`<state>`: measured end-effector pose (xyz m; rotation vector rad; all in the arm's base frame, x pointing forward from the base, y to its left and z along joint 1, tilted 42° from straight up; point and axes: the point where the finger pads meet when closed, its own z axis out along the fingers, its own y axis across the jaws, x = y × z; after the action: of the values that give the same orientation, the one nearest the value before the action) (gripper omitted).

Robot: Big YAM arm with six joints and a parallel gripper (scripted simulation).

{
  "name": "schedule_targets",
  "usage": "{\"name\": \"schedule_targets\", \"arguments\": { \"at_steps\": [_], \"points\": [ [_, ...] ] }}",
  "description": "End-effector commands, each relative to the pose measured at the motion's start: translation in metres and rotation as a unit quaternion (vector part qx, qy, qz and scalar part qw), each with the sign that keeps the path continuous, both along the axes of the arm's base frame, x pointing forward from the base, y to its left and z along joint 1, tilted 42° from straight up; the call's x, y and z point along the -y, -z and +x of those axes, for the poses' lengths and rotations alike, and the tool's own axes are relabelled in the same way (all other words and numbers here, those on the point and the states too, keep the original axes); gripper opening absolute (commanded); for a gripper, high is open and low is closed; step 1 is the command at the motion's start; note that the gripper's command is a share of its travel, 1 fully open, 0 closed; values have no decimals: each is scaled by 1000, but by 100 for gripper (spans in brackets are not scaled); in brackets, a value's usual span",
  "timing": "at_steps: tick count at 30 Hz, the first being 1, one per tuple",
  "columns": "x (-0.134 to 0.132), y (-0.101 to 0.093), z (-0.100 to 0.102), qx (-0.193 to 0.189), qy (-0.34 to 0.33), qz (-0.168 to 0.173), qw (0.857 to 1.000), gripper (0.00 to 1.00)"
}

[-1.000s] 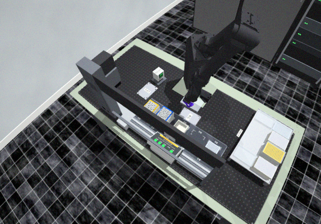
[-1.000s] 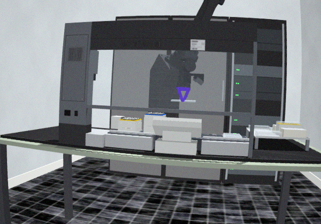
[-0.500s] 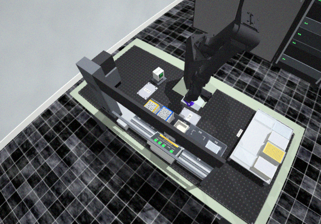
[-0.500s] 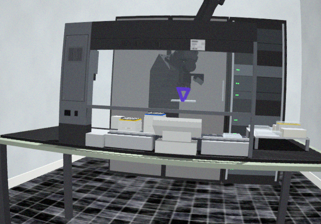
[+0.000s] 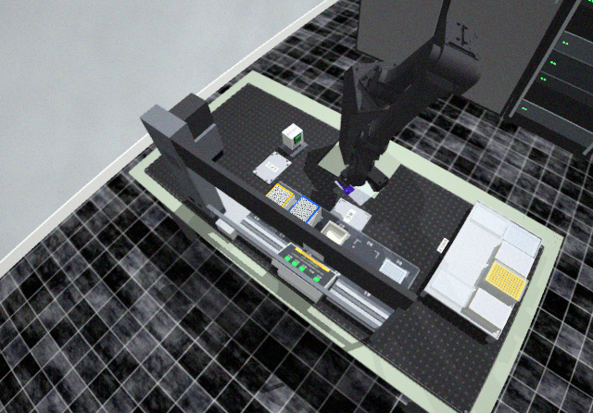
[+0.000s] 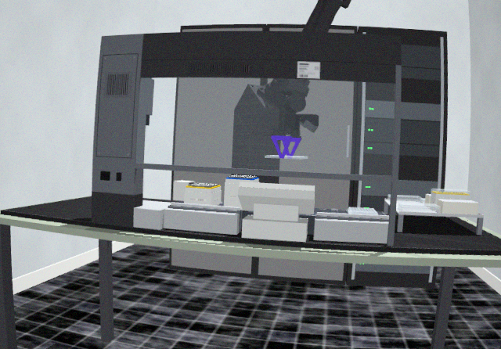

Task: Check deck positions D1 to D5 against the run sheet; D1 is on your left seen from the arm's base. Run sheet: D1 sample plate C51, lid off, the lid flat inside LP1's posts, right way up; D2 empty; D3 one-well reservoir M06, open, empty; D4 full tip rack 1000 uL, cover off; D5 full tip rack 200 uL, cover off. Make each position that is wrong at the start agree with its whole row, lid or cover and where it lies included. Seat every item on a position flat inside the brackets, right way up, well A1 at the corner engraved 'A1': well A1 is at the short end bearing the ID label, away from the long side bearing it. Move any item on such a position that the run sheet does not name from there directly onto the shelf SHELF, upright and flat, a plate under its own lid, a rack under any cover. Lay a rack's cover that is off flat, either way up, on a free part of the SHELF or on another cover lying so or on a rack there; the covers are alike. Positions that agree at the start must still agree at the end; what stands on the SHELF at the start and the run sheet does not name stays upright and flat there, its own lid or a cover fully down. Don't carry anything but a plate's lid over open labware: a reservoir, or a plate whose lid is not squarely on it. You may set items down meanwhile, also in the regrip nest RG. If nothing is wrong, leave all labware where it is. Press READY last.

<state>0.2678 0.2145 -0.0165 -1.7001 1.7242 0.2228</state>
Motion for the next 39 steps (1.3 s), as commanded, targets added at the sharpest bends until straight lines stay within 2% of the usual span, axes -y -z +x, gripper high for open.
{"name": "schedule_targets", "arguments": {
  "at_steps": [1, 14, 16, 27, 33, 39],
  "points": [
    [1, 2, -1, -26, 35, 15, 999, 0],
    [1, 2, -1, -100, 131, 61, 984, 0],
    [1, 2, -1, -100, 131, 61, 984, 0],
    [1, 2, -1, -160, 211, 98, 959, 0],
    [1, 2, -1, -168, 221, 103, 955, 0],
    [1, 2, -1, -200, 263, 123, 936, 0]
  ]
}}
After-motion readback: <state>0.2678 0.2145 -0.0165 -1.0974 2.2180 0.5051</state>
